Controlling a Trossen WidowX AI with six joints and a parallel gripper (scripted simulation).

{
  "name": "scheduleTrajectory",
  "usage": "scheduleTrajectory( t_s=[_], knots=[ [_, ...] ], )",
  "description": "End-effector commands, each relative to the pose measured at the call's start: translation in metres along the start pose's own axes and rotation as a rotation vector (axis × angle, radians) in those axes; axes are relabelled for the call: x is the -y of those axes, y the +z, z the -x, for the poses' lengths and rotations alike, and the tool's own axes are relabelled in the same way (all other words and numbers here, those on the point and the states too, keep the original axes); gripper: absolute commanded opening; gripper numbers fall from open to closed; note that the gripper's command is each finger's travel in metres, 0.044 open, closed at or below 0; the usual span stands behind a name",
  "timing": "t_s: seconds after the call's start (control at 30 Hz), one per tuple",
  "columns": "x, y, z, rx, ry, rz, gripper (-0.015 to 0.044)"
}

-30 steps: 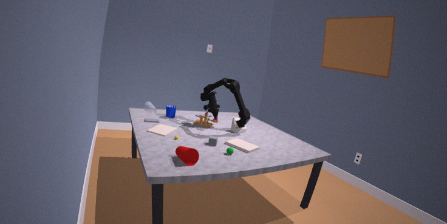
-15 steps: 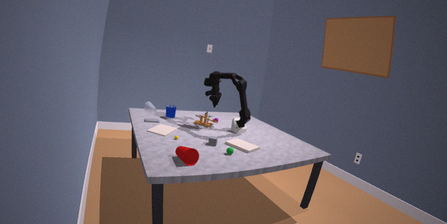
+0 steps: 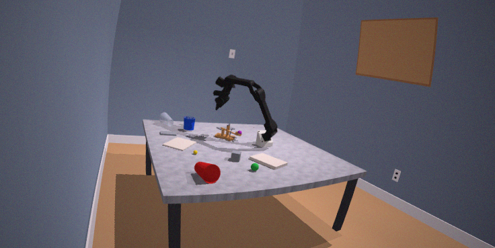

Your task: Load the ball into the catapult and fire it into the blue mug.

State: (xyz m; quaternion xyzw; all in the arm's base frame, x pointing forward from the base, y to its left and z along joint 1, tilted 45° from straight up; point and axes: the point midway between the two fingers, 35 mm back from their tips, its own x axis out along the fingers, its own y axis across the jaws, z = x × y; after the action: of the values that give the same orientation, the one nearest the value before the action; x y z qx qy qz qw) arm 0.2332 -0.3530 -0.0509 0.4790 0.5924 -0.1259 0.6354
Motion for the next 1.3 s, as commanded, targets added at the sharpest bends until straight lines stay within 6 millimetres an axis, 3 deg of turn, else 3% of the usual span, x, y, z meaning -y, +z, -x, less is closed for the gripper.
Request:
scheduleTrajectory(
  t_s=[0.0,0.27,0.33,1.0,1.27],
  knots=[
    [0.002,0.042,0.002,0.128,0.019,0.004,0.044],
    [-0.001,0.119,0.016,0.376,0.075,0.035,0.044],
    [-0.003,0.128,0.018,0.408,0.092,0.029,0.044],
    [-0.004,0.131,0.019,0.417,0.102,0.018,0.044],
    [-0.004,0.131,0.019,0.417,0.102,0.018,0.023]
  ],
)
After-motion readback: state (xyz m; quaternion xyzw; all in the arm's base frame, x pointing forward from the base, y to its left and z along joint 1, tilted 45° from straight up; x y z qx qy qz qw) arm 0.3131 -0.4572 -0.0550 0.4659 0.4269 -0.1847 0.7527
